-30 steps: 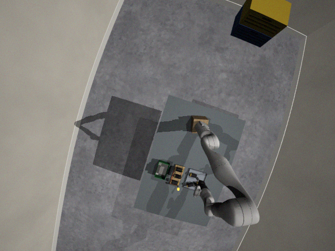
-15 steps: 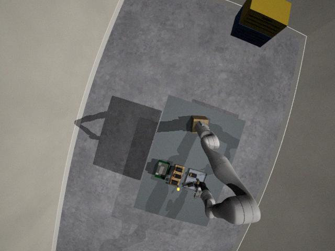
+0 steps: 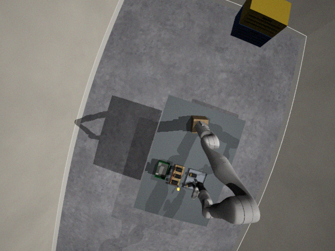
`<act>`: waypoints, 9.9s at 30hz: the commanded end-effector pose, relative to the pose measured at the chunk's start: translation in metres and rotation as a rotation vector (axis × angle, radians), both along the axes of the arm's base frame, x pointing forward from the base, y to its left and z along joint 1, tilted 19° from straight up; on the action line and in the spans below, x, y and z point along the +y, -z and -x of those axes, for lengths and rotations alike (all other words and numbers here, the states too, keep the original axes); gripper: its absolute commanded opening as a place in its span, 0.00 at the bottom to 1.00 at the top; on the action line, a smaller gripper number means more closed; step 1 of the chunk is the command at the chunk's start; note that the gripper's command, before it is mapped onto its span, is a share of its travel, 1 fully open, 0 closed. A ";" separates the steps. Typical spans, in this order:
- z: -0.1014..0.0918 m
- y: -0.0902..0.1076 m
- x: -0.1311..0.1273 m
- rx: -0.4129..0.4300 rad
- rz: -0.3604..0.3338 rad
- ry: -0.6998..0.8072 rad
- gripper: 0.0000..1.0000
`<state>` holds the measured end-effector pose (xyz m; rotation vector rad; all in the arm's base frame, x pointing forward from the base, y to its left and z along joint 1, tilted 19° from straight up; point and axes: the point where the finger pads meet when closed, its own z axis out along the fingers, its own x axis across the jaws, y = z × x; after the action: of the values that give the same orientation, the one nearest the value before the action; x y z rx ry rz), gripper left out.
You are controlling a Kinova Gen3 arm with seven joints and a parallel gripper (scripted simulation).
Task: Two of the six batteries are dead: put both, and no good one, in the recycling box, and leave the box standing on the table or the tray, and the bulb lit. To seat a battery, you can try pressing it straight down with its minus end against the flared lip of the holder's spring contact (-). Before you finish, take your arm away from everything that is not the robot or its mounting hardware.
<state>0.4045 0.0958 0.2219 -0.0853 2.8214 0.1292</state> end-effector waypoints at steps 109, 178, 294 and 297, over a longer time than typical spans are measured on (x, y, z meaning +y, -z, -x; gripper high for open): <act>-0.073 0.070 -0.116 -0.001 -0.001 0.005 0.90; -0.074 0.070 -0.116 -0.001 -0.001 0.005 0.90; -0.050 -0.004 -0.123 -0.001 -0.001 0.005 0.57; -0.050 -0.004 -0.123 -0.001 -0.001 0.005 0.57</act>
<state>0.4534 -0.0279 0.2229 -0.0760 2.8269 0.1266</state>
